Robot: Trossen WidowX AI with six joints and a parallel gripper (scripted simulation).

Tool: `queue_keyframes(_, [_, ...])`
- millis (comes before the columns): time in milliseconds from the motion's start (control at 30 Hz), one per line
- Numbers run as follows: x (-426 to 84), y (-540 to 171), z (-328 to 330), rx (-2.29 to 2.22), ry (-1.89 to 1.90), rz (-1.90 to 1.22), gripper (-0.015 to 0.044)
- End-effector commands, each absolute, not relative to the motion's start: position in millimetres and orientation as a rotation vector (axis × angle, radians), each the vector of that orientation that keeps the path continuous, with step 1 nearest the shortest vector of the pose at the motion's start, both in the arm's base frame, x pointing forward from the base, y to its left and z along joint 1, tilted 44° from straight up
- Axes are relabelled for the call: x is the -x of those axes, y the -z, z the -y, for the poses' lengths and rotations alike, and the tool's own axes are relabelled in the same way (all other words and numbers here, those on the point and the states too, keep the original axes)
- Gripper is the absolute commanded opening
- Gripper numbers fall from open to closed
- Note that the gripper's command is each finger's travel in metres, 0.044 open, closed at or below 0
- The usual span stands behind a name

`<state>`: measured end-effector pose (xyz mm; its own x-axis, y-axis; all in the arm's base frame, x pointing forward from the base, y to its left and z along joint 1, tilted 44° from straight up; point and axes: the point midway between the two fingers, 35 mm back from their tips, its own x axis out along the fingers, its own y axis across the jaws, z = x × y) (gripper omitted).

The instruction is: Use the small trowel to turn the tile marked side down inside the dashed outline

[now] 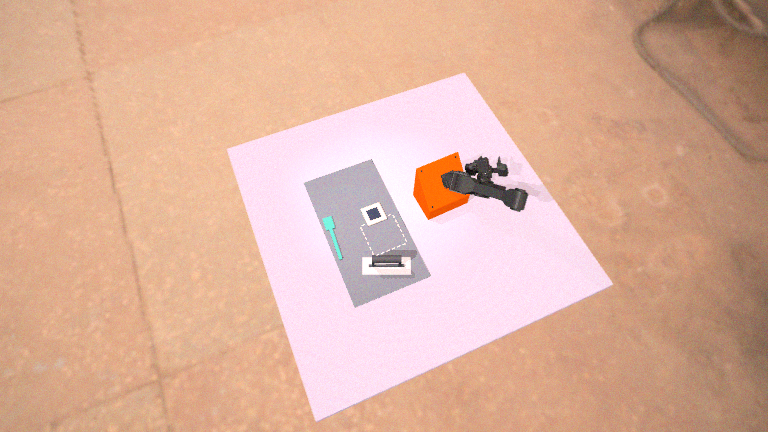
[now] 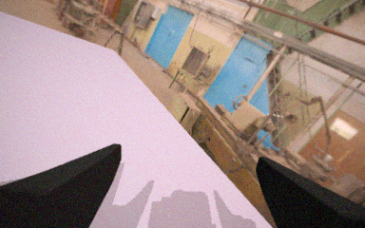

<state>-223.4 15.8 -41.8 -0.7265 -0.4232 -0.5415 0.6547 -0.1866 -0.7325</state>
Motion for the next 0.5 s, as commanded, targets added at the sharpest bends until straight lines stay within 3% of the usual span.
queue_keyframes(0, [223.4, 41.8, -15.8, -0.282, 1.972, -1.373, 0.0374])
queue_keyframes(333, [223.4, 41.8, -15.8, -0.282, 1.972, -1.373, 0.0111])
queue_keyframes(467, [223.4, 41.8, -15.8, -0.282, 1.972, -1.373, 0.01])
